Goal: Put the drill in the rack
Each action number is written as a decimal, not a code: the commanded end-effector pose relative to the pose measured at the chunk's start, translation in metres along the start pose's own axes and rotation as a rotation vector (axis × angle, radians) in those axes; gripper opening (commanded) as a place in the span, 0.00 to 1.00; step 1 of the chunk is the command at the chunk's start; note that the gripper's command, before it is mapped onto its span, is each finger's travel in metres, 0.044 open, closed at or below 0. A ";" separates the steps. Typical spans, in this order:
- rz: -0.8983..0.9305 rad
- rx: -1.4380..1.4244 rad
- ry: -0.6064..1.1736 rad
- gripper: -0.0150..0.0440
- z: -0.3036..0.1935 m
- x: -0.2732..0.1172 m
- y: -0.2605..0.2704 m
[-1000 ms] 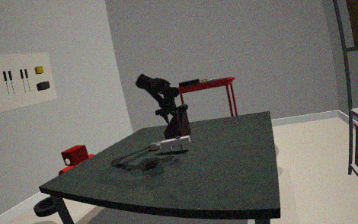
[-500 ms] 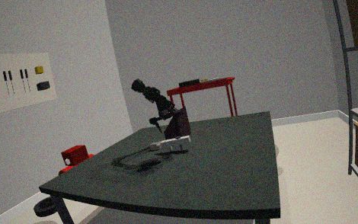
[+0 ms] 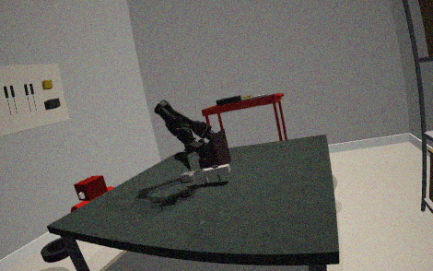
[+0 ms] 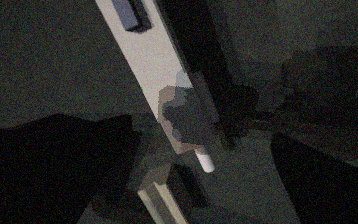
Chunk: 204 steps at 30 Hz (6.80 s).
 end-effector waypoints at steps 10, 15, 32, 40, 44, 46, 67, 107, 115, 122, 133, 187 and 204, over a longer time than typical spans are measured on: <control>-0.021 -0.515 0.066 1.00 -0.058 0.029 -0.018; -0.021 -0.515 0.066 1.00 -0.058 0.029 -0.018; -0.020 -0.515 0.066 1.00 -0.057 0.035 -0.017; -0.020 -0.515 0.065 1.00 -0.054 0.048 -0.016; -0.020 -0.515 0.065 1.00 -0.053 0.054 -0.016; -0.020 -0.515 0.066 1.00 -0.052 0.057 -0.015; -0.025 -0.508 0.061 0.91 -0.050 0.077 -0.013; -0.021 -0.516 0.068 0.25 -0.065 0.076 -0.023; -0.021 -0.516 0.069 0.25 -0.076 0.076 -0.030; -0.021 -0.516 0.069 0.25 -0.082 0.075 -0.034; -0.015 -0.518 0.071 0.52 -0.083 0.077 -0.034; -0.021 -0.516 0.068 1.00 -0.069 0.083 -0.026; -0.025 -0.515 0.069 0.33 -0.070 0.081 -0.028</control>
Point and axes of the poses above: the point midway between the two fingers, 35 mm back from their tips, its own x axis out along the fingers, its own y axis across the jaws, z = x × y, the point moved 10 cm from there along -x, back along the fingers, and after that the axes turned 2 degrees about x, right-handed, at the moved point
